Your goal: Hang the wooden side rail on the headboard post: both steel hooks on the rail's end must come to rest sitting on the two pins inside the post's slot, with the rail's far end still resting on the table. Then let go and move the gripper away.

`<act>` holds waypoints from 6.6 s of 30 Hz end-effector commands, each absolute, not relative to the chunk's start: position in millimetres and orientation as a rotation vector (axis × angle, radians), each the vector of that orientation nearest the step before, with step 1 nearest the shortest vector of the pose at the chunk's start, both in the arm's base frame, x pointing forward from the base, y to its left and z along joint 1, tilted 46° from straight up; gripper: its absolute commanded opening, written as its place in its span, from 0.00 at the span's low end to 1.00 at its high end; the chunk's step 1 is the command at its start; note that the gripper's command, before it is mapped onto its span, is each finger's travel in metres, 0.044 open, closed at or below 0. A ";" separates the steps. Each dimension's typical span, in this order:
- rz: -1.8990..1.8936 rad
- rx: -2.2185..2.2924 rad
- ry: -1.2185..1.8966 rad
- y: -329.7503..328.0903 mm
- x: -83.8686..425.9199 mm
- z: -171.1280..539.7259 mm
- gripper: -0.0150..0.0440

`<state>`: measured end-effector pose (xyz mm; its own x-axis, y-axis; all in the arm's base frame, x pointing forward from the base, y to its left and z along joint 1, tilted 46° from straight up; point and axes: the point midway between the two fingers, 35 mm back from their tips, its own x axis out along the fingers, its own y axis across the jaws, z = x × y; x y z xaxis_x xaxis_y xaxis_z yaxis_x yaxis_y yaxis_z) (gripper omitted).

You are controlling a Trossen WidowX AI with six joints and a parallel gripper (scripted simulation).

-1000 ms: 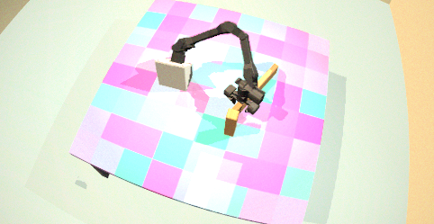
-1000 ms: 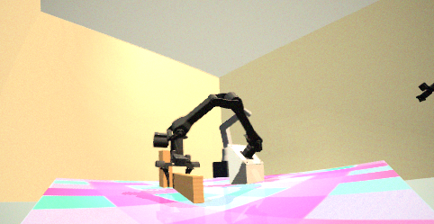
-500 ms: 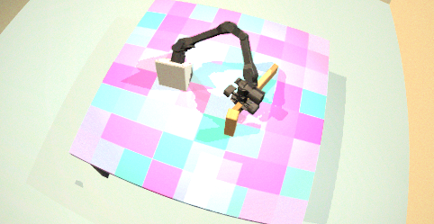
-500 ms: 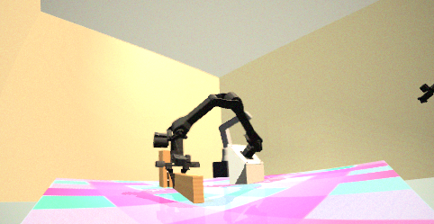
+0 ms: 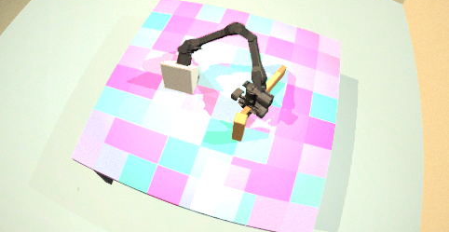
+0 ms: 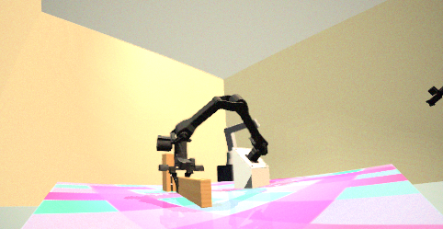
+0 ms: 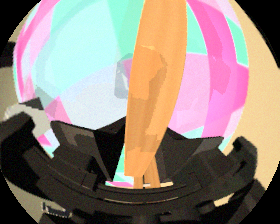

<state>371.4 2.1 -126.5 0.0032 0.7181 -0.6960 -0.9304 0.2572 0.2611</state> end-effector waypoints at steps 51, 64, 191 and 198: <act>1.488 -0.609 0.593 3.8 357.4 -125.0 0.25; 1.483 -0.603 0.598 3.4 357.5 -126.1 0.25; 1.487 -0.610 0.593 -11.5 357.6 -111.9 0.25; 1.487 -0.610 0.593 -12.4 357.6 -111.1 0.25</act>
